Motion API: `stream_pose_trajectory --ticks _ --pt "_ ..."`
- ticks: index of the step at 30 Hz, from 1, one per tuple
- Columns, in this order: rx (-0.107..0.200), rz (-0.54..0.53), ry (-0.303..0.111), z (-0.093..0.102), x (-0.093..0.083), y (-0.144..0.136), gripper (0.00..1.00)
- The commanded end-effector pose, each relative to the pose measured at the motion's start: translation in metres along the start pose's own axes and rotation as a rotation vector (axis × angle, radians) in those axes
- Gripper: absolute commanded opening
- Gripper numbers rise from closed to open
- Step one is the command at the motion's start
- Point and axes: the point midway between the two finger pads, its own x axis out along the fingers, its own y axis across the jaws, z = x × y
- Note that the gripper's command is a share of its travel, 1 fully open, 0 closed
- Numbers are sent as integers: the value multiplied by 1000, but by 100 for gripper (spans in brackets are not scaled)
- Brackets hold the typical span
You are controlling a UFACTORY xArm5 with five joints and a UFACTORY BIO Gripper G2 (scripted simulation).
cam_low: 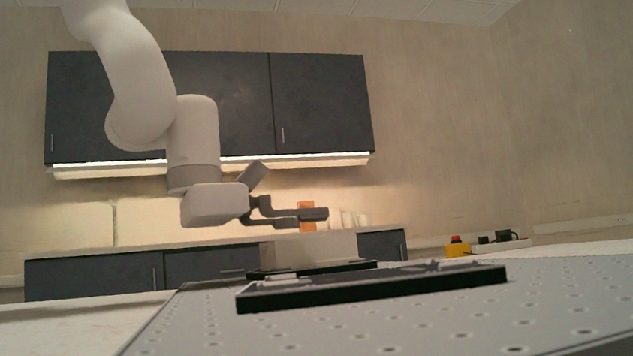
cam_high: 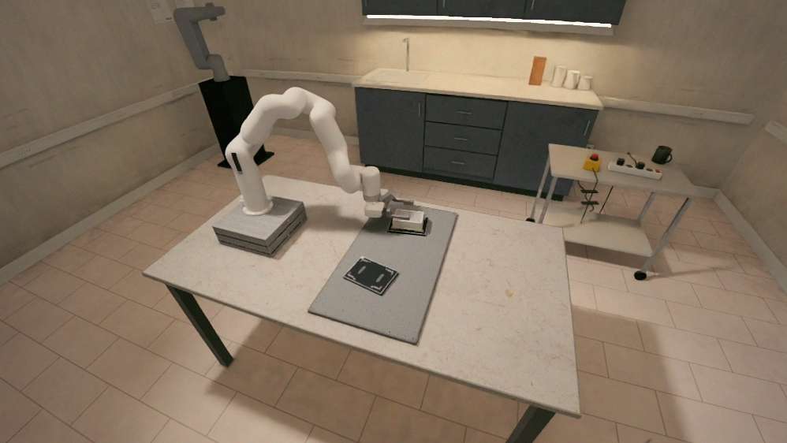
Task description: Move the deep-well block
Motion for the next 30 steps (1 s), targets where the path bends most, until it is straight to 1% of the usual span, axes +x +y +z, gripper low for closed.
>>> stream_pose_trajectory --ticks 1,9,28,30 --pt "4 0 -1 8 0 0 37" --pt "4 0 -1 28 0 0 37" --pt "4 0 -1 28 0 0 37" --pt "4 -67 -1 35 -4 -6 37"
